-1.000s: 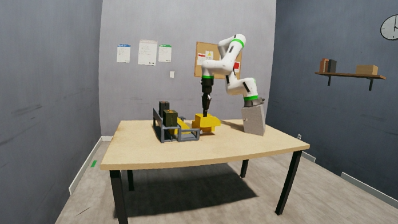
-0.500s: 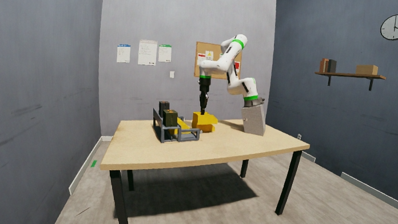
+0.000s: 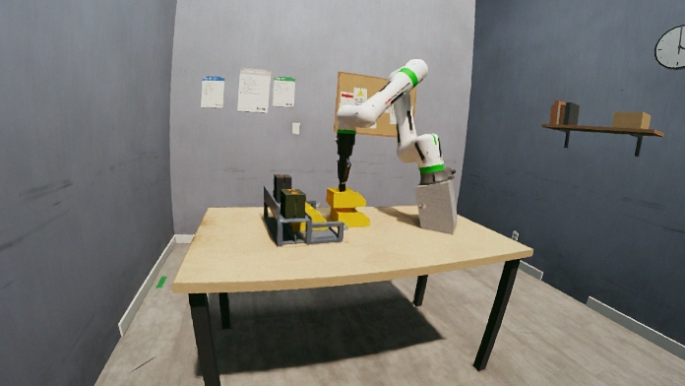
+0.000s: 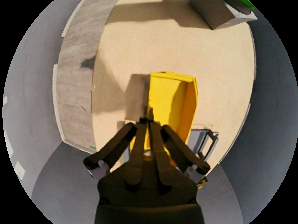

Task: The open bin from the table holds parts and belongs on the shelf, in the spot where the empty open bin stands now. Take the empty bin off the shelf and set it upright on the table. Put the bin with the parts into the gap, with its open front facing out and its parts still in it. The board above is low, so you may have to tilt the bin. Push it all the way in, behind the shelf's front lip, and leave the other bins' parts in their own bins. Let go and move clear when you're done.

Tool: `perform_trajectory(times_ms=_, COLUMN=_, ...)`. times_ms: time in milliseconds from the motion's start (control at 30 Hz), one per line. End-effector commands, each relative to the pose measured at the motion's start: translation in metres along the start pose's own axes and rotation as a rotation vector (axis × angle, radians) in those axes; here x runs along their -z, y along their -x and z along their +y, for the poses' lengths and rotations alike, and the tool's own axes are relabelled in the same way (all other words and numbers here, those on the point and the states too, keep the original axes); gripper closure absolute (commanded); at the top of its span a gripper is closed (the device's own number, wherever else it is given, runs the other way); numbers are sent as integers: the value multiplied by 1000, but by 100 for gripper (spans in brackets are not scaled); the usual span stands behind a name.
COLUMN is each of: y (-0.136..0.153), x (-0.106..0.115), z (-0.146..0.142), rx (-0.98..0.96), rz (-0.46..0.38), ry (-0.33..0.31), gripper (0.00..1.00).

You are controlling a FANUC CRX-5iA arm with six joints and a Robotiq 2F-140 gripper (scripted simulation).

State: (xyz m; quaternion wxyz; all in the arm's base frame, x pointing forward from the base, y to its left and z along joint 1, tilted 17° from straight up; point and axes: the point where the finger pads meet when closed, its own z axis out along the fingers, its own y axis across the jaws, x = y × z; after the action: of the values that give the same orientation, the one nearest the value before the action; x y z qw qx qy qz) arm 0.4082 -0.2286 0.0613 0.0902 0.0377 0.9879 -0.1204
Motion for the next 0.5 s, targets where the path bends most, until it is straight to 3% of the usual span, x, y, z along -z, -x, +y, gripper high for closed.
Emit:
perform_trajectory(times_ms=0, y=-2, x=-1, z=-35, rx=2, rz=2, ry=8, gripper=90)
perform_trajectory(times_ms=233, y=-6, x=-1, z=-74, rx=2, rz=2, ry=8, gripper=90)
perform_trajectory(times_ms=467, y=-7, x=-1, z=-87, rx=2, rz=2, ry=8, gripper=90)
